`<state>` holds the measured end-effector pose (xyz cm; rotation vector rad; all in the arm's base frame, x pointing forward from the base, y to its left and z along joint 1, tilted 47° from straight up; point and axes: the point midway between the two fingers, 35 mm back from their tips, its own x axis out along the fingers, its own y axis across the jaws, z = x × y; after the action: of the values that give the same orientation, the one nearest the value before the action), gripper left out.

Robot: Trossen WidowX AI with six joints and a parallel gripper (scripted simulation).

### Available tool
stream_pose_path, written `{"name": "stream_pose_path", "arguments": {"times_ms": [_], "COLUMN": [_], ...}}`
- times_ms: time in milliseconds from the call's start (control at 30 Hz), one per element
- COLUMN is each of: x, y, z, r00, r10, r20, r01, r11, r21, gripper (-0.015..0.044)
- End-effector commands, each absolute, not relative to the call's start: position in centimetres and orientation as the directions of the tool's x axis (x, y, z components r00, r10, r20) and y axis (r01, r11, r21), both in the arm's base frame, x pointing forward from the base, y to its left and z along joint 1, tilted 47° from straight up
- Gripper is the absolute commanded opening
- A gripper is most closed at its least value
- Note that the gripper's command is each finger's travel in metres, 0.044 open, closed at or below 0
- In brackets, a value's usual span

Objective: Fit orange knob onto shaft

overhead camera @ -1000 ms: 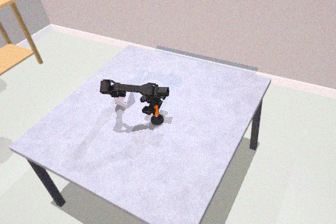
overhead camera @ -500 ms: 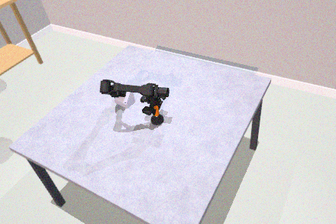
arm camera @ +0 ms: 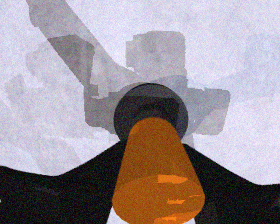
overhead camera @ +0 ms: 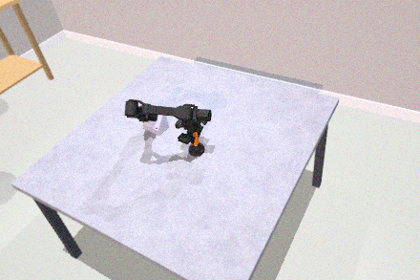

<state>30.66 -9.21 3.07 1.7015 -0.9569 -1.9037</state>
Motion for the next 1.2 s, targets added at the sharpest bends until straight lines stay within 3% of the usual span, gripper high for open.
{"name": "stream_pose_path", "arguments": {"times_ms": [0, 1167], "x": [30.67, 30.84], "y": [-9.24, -8.98], "z": [3.05, 3.24], "r00": [-0.168, -0.168], "r10": [-0.701, -0.701], "r20": [-0.693, -0.693], "r01": [-0.135, -0.097], "r11": [-0.68, -0.688], "r21": [0.721, 0.719], "gripper": [0.0, 0.0]}}
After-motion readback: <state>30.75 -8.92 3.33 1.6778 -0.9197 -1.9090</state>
